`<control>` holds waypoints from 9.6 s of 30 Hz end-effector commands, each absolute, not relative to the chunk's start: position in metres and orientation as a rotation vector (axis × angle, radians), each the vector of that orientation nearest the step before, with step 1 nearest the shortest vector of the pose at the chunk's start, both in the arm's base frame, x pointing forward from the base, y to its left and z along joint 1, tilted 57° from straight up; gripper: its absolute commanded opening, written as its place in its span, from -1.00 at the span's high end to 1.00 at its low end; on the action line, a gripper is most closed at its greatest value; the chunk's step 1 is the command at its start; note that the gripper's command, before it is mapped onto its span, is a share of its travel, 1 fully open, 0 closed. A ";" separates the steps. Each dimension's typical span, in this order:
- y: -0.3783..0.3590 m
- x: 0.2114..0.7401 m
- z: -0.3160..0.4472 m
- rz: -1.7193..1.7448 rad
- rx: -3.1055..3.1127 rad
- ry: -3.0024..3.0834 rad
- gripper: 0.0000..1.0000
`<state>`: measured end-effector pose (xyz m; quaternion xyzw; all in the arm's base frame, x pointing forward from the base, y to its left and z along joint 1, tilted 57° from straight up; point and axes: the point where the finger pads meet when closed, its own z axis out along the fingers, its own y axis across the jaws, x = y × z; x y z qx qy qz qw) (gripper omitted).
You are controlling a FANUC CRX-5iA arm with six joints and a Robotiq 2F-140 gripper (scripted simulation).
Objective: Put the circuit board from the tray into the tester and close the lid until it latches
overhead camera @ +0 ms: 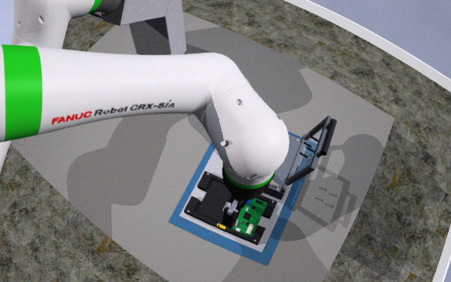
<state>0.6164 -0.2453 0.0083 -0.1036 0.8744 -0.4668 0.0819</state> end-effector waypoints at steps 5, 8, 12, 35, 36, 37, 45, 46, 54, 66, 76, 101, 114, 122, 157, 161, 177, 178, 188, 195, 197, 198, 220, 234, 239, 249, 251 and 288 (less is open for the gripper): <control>-0.245 0.616 0.008 -1.394 -0.310 2.612 -0.16; -0.245 0.616 0.008 -1.394 -0.310 2.612 -0.16; -0.245 0.616 0.008 -1.394 -0.310 2.612 -0.16; -0.245 0.616 0.008 -1.394 -0.310 2.612 -0.16; -0.245 0.616 0.008 -1.394 -0.310 2.612 -0.16; -0.245 0.616 0.008 -1.394 -0.310 2.612 -0.16; -0.245 0.617 0.008 -1.394 -0.310 2.612 -0.16; -0.245 0.617 0.008 -1.394 -0.310 2.612 -0.16; -0.243 0.619 0.007 -1.394 -0.310 2.612 -0.16; -0.239 0.627 0.005 -1.394 -0.310 2.612 -0.16; -0.236 0.633 0.003 -1.394 -0.310 2.612 -0.16; -0.235 0.636 0.002 -1.376 -0.235 2.600 -0.16; -0.235 0.636 0.002 -1.236 0.250 2.474 -0.16; -0.235 0.636 0.002 -1.144 0.506 2.372 -0.16; -0.235 0.636 0.002 -0.742 1.311 1.833 -0.16; -0.235 0.636 0.002 -0.739 1.316 1.829 -0.16; -0.235 0.636 0.002 -0.739 1.316 1.829 -0.16; -0.235 0.636 0.002 -0.739 1.316 1.829 -0.16; -0.235 0.636 0.002 -0.739 1.316 1.829 -0.16; -0.235 0.636 0.002 -0.739 1.316 1.829 -0.16; -0.235 0.636 0.002 -0.739 1.316 1.829 -0.16; -0.235 0.636 0.002 -0.739 1.316 1.829 -0.16; -0.235 0.636 0.002 -0.739 1.316 1.829 -0.16; -0.236 0.636 0.002 -0.739 1.316 1.829 -0.16; -0.236 0.636 0.002 -0.739 1.316 1.829 -0.16; -0.236 0.636 0.001 -0.739 1.316 1.829 -0.16; -0.236 0.636 0.001 -0.739 1.316 1.829 -0.16; -0.237 0.636 0.000 -0.739 1.316 1.829 -0.16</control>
